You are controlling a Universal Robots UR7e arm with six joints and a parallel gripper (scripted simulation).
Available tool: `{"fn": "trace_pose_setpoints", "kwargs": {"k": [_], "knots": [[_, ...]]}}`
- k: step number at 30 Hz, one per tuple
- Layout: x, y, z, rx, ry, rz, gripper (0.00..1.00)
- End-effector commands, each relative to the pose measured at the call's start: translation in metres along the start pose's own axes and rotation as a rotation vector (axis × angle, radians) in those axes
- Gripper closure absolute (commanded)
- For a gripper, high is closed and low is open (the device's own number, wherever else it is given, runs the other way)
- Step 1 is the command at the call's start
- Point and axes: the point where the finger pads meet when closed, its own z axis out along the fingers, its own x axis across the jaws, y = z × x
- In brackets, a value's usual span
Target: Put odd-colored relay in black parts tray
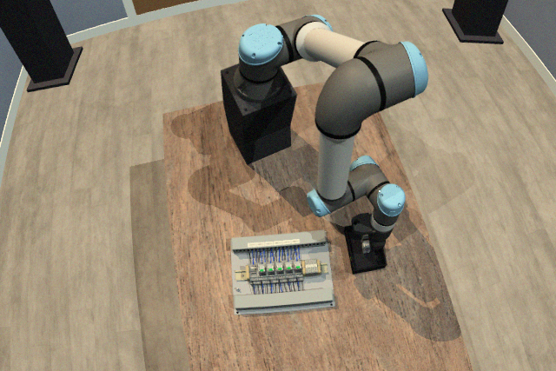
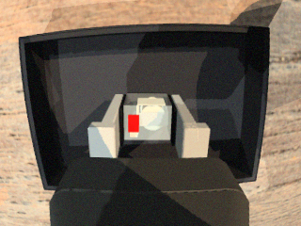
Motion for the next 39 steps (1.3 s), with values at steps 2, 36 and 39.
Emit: {"fn": "trace_pose_setpoints", "kwargs": {"k": [2,36,39], "knots": [[-0.0006,0.0003,-0.0006,-0.001,-0.001,0.000,1.00],[-0.0006,0.0003,-0.0006,-0.001,-0.001,0.000,0.02],[-0.0006,0.0003,-0.0006,-0.001,-0.001,0.000,0.02]]}}
